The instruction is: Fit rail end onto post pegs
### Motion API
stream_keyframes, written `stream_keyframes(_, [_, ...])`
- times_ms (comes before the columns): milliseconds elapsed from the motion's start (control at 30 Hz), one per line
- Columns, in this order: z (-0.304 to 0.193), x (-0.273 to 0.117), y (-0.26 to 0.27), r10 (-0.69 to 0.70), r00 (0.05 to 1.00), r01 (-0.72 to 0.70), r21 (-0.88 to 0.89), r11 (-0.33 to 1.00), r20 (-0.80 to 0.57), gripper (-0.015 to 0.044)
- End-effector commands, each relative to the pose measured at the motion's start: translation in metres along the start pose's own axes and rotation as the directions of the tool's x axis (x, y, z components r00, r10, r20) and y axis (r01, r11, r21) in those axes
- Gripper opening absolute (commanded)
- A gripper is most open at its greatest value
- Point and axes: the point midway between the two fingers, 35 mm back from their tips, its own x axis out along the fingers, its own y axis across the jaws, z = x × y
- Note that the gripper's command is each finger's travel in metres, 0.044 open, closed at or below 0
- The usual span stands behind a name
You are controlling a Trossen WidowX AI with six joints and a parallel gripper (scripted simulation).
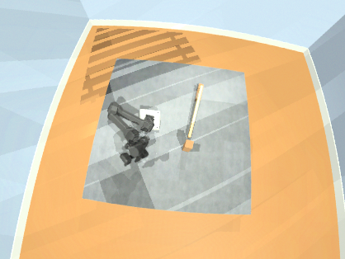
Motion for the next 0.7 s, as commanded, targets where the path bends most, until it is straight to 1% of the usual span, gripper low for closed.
stream_keyframes(0, [-0.001,0.0,0.0,-0.002,1.0,0.002,-0.009,1.0,-0.003,0.0426])
stream_keyframes(33, [-0.004,0.0,-0.002,-0.007,1.0,0.007,-0.038,0.999,-0.012,0.044])
stream_keyframes(67, [-0.01,0.0,-0.004,-0.017,1.0,0.014,-0.085,0.996,-0.026,0.044])
stream_keyframes(167, [-0.039,-0.003,-0.018,-0.072,0.992,0.033,-0.336,0.941,-0.102,0.044])
stream_keyframes(267, [-0.076,-0.012,-0.04,-0.157,0.968,0.001,-0.628,0.778,-0.194,0.044])
stream_keyframes(333, [-0.101,-0.022,-0.054,-0.221,0.943,-0.056,-0.77,0.635,-0.251,0.044])
stream_keyframes(400, [-0.125,-0.034,-0.072,-0.287,0.91,-0.139,-0.872,0.47,-0.299,0.044])
stream_keyframes(467, [-0.146,-0.048,-0.09,-0.356,0.871,-0.241,-0.925,0.292,-0.339,0.044])
stream_keyframes(533, [-0.165,-0.066,-0.111,-0.425,0.827,-0.357,-0.927,0.112,-0.369,0.044])
stream_keyframes(567, [-0.174,-0.075,-0.121,-0.459,0.803,-0.417,-0.909,0.024,-0.381,0.044])
stream_keyframes(667, [-0.191,-0.1,-0.147,-0.539,0.743,-0.557,-0.813,-0.17,-0.396,0.044])
